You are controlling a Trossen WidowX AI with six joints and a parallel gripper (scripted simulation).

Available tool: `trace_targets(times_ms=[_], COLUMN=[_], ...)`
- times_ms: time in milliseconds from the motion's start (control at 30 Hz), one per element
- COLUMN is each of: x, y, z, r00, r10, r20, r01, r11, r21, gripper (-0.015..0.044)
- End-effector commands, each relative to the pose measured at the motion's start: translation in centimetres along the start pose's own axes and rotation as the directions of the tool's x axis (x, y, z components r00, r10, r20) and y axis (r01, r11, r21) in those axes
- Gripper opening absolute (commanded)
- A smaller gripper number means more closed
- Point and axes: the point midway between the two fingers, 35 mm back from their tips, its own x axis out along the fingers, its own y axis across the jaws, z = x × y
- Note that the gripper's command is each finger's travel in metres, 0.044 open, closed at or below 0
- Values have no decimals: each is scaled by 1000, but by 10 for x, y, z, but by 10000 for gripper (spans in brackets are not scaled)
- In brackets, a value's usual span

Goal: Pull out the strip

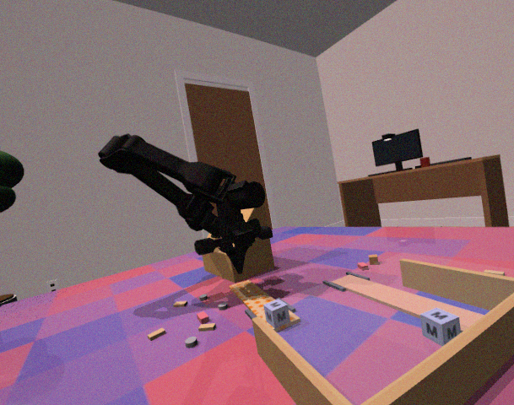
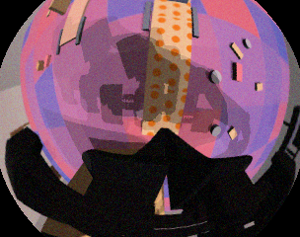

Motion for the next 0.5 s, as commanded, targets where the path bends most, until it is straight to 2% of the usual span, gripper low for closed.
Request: trace_targets(times_ms=[0,100,467], x=[-7,-5,-8], y=[-1,-1,-2], z=[4,21,56], r00=[1000,1000,1000], r10=[2,1,1], r20=[-4,-3,-2], r01=[-2,-1,-1], r11=[1000,999,998], r21=[0,-53,-55], gripper=[26,105,394])
